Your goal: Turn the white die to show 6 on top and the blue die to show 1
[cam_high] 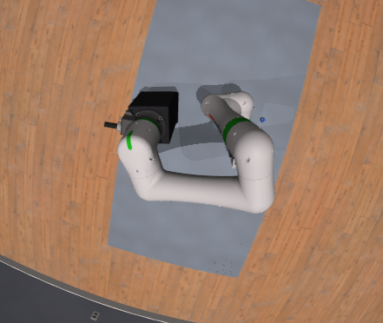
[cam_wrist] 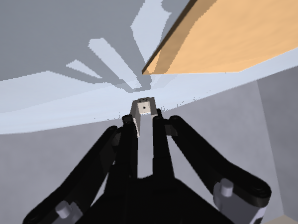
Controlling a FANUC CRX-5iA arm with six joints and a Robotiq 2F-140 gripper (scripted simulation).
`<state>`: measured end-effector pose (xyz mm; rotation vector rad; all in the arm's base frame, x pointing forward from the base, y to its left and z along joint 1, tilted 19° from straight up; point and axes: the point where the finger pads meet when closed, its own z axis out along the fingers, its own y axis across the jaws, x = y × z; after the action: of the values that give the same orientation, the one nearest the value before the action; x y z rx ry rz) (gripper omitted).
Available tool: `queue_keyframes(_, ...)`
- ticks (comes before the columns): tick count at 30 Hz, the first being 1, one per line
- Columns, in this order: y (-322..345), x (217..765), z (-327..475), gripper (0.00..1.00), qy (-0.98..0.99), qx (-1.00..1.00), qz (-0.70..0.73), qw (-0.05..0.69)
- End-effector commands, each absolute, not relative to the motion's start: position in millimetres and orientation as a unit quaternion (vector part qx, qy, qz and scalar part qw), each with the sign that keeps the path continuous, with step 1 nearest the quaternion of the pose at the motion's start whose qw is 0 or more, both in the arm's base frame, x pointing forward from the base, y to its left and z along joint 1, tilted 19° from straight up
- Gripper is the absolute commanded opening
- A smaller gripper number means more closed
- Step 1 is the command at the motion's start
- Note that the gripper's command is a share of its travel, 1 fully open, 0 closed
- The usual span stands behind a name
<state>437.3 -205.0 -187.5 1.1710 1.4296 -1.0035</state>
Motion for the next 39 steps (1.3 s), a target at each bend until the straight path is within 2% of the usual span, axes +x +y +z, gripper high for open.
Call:
queue_keyframes(1,-205,437,-187,0.09,0.590,0.483,-0.414,0.496)
queue_keyframes(39,-209,438,-199,0.09,0.590,0.483,-0.414,0.496)
